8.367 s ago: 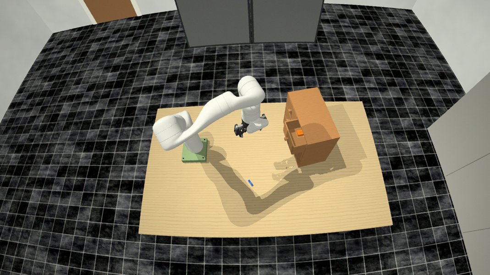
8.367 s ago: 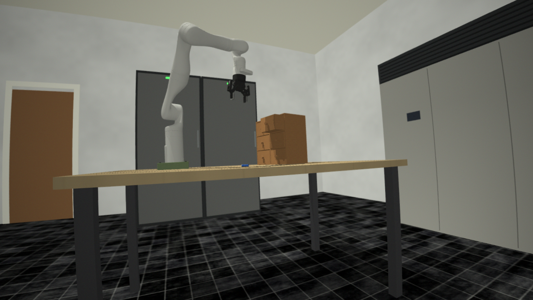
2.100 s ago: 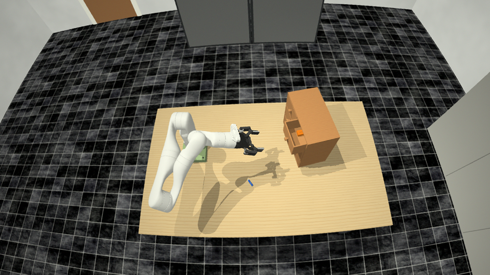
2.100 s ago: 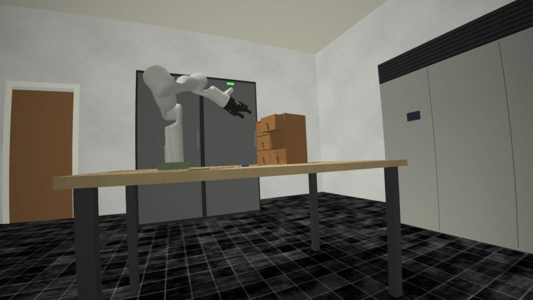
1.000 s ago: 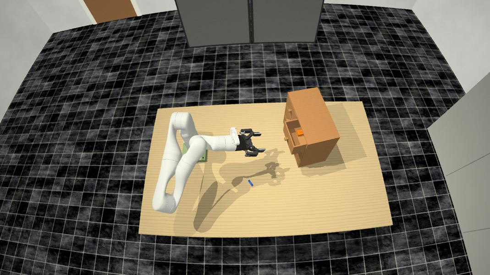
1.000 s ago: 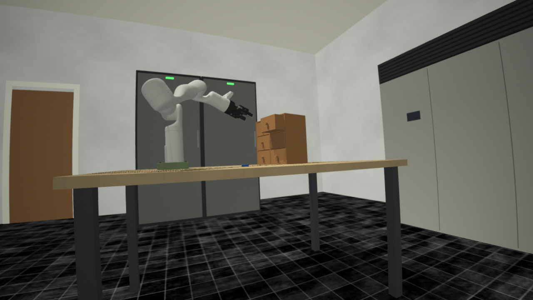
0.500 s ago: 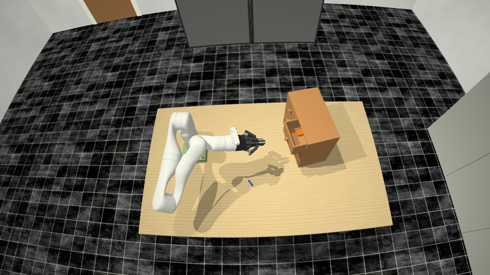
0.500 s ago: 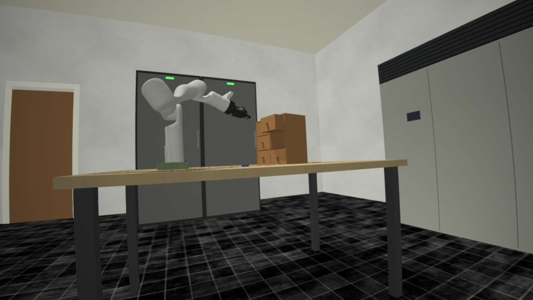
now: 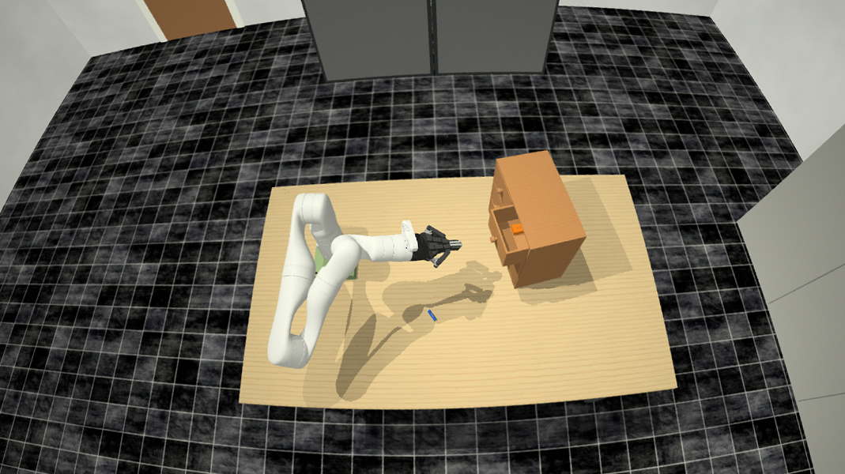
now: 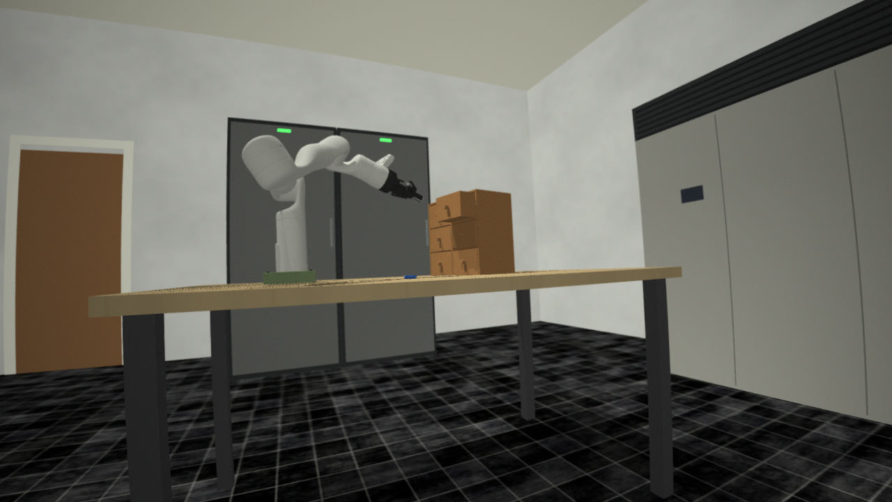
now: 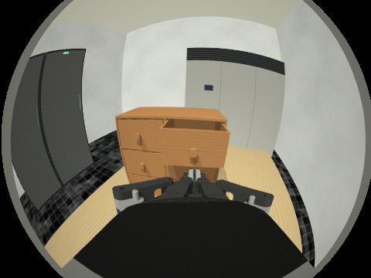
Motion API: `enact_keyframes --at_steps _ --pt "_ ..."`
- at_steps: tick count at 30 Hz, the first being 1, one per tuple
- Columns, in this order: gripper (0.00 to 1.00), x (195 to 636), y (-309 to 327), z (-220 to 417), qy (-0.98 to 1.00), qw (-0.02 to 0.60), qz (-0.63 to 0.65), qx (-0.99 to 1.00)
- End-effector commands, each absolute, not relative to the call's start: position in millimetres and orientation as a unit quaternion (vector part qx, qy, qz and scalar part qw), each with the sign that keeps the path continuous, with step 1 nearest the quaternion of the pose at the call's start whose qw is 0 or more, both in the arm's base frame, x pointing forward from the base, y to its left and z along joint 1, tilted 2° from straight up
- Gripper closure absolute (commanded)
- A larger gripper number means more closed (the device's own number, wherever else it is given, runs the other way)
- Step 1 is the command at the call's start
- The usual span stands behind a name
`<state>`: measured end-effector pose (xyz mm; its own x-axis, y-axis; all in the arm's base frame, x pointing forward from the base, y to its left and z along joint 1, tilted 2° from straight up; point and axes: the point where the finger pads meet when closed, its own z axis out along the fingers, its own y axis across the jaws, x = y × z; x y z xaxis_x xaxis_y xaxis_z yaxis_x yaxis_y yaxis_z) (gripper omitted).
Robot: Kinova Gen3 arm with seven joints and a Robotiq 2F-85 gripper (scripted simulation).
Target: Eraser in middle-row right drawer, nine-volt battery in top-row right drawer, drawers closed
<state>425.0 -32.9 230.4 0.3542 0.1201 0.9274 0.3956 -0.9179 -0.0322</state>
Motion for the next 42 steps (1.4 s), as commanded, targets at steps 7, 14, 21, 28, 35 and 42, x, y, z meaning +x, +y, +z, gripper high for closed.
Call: enact_keyframes --at_steps 7,14,21,28,35,42 --pt "1.00 444.6 -21.1 222.9 -0.154 0.131 -0.551 -0.810" --pt "1.00 457.7 -14.9 217.8 -0.150 0.125 -0.554 -0.809" --pt "1.00 468.9 -9.6 213.4 -0.150 0.125 -0.554 -0.809" --pt "1.00 471.2 -8.5 212.5 -0.150 0.125 -0.554 -0.809" --pt "1.00 471.2 -8.5 212.5 -0.150 0.125 -0.554 -0.809" --pt "1.00 471.2 -8.5 212.5 -0.150 0.125 -0.554 -0.809"
